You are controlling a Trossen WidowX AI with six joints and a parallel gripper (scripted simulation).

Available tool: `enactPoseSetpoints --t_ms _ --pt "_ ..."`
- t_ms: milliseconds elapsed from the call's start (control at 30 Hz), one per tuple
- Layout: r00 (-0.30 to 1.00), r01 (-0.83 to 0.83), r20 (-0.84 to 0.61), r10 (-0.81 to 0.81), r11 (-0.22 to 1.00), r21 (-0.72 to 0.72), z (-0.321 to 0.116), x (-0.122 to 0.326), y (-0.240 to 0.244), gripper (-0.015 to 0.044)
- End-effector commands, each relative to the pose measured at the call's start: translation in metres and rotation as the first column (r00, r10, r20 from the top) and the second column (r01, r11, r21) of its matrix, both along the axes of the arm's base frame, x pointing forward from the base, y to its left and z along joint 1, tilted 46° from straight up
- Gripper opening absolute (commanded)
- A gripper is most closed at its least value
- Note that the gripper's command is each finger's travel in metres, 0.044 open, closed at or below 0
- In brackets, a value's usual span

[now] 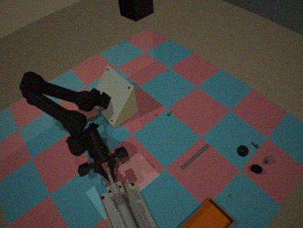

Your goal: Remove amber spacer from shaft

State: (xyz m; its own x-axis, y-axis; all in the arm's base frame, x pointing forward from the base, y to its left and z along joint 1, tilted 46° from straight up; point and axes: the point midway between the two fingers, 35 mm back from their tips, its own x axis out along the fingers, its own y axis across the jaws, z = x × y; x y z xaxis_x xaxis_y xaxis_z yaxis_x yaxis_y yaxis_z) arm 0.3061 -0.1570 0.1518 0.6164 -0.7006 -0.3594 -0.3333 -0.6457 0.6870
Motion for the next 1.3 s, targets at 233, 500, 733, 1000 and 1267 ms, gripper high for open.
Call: enactPoseSetpoints --t_ms 233,500,733,1000,1267 --pt "1.000 0.000 0.004 0.000 1.000 -0.003 0.003 0.005 -0.002 0.0000" --pt "1.000 0.000 0.004 0.000 1.000 -0.003 0.003 0.008 -0.002 0.0000" --pt "1.000 0.000 0.004 0.000 1.000 -0.003 0.004 0.010 -0.003 0.0000" --pt "1.000 0.000 0.004 0.000 1.000 -0.003 0.004 0.012 -0.004 0.0000" --pt "1.000 0.000 0.004 0.000 1.000 -0.003 0.005 0.015 -0.004 0.0000"
